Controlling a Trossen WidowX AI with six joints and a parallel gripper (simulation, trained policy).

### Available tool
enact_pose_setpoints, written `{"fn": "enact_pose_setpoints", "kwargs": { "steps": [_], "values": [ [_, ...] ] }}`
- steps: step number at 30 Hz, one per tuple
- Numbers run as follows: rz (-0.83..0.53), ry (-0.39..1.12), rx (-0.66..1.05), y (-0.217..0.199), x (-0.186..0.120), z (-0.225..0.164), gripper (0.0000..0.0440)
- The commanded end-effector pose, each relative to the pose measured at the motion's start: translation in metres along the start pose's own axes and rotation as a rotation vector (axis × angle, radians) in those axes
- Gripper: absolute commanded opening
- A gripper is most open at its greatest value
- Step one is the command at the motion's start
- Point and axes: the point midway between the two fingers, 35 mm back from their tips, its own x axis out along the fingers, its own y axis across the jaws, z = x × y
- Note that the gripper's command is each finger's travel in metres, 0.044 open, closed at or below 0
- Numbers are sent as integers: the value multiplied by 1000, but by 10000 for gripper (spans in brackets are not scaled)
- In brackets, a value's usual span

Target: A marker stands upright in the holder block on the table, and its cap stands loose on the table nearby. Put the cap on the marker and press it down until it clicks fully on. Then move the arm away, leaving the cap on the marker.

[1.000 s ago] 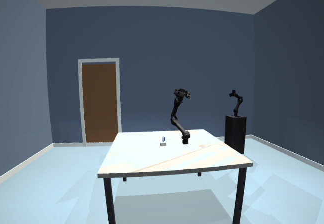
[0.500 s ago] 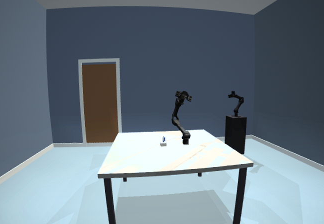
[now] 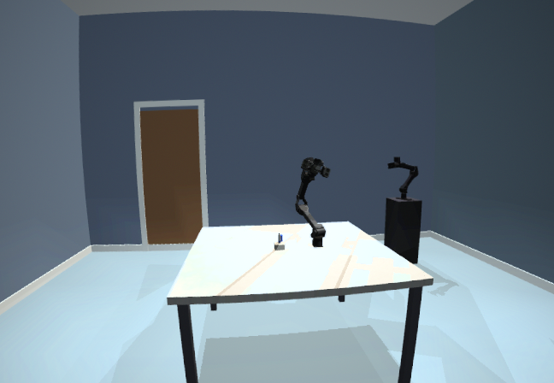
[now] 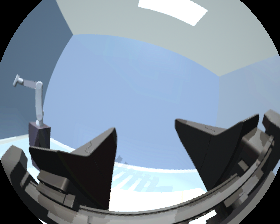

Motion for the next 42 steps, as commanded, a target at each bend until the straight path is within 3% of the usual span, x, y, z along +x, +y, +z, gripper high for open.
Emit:
{"fn": "enact_pose_setpoints", "kwargs": {
  "steps": [1,42],
  "values": [
    [9,33,6,5,1,-7,292],
    [-1,434,22,35,12,-87,317]
  ]
}}
